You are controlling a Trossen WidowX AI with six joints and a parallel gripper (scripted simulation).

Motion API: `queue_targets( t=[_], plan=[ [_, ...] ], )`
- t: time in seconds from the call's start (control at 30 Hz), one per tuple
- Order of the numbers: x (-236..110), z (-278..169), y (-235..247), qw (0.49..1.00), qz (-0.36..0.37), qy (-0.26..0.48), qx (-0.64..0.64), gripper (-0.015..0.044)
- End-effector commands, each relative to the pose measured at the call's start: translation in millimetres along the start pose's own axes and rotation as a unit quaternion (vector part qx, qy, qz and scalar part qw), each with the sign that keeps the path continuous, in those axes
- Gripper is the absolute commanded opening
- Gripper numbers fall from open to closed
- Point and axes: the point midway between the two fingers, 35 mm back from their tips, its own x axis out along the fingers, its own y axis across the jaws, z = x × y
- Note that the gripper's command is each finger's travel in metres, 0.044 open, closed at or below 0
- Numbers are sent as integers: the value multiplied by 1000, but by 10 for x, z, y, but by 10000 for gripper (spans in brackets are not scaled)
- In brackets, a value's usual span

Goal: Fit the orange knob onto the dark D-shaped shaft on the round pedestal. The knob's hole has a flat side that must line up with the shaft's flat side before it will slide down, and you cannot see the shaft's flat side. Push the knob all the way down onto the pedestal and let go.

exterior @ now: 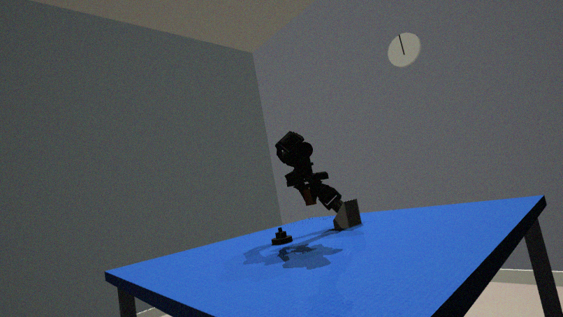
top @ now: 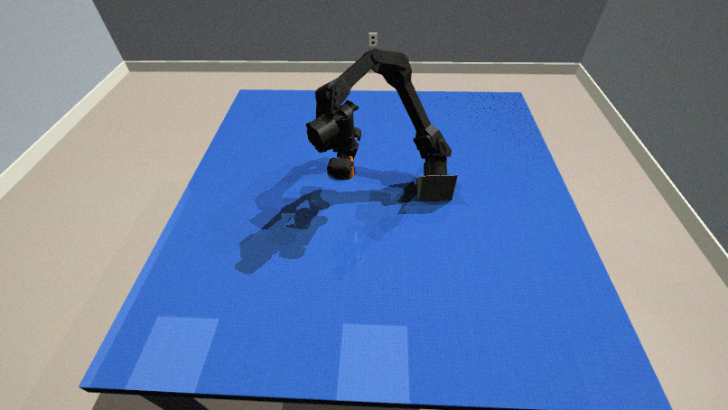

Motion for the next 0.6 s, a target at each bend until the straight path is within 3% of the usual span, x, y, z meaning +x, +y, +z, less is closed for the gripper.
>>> queue_targets(
  t=[0.0,0.57],
  plan=[
    [-2,92,-129,1000,7,-4,2,0],
    [144,340,-596,1000,11,-5,1,0]
  ],
)
